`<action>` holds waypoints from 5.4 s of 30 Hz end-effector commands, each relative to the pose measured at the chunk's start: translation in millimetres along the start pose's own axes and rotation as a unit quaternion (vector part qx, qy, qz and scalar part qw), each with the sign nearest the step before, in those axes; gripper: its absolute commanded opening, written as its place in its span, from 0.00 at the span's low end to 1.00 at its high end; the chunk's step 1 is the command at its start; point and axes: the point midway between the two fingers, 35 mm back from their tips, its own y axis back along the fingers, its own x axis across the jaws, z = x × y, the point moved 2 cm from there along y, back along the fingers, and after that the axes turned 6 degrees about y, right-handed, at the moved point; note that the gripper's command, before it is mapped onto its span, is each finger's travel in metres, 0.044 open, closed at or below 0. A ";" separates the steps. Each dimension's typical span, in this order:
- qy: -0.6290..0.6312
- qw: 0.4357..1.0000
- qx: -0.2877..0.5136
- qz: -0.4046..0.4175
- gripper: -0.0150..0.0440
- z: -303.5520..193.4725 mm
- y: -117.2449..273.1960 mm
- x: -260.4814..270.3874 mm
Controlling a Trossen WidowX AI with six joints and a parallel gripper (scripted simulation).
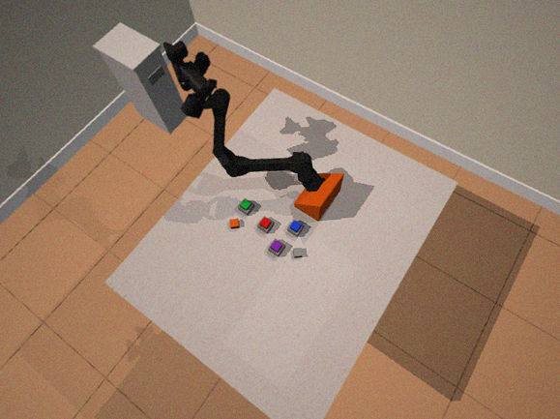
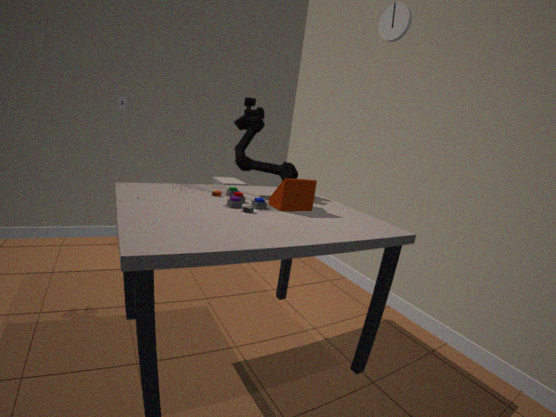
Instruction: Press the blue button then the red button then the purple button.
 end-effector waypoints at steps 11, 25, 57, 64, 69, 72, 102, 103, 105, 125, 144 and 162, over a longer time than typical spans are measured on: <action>-0.216 0.942 -0.129 0.224 0.93 127.4 44.0 88.4; -0.400 0.675 -0.082 0.614 0.93 232.5 224.4 199.6; 0.086 -0.009 0.686 0.723 0.93 66.0 660.4 68.5; 0.329 -0.072 0.789 0.514 0.93 7.5 672.5 -35.7; 0.507 -0.082 0.791 0.333 0.93 -21.3 650.1 -109.1; 0.604 -0.076 0.759 0.230 0.93 -32.1 627.1 -145.5; 0.655 -0.069 0.731 0.178 0.29 -44.7 620.1 -223.2; 0.655 -0.069 0.731 0.178 0.29 -44.7 620.1 -223.2; 0.655 -0.069 0.731 0.178 0.29 -44.7 620.1 -223.2; 0.655 -0.069 0.731 0.178 0.29 -48.6 623.8 -248.4; 0.655 -0.068 0.731 0.178 0.29 -49.4 624.5 -257.3; 0.654 -0.069 0.732 0.178 0.29 -42.1 617.8 -192.9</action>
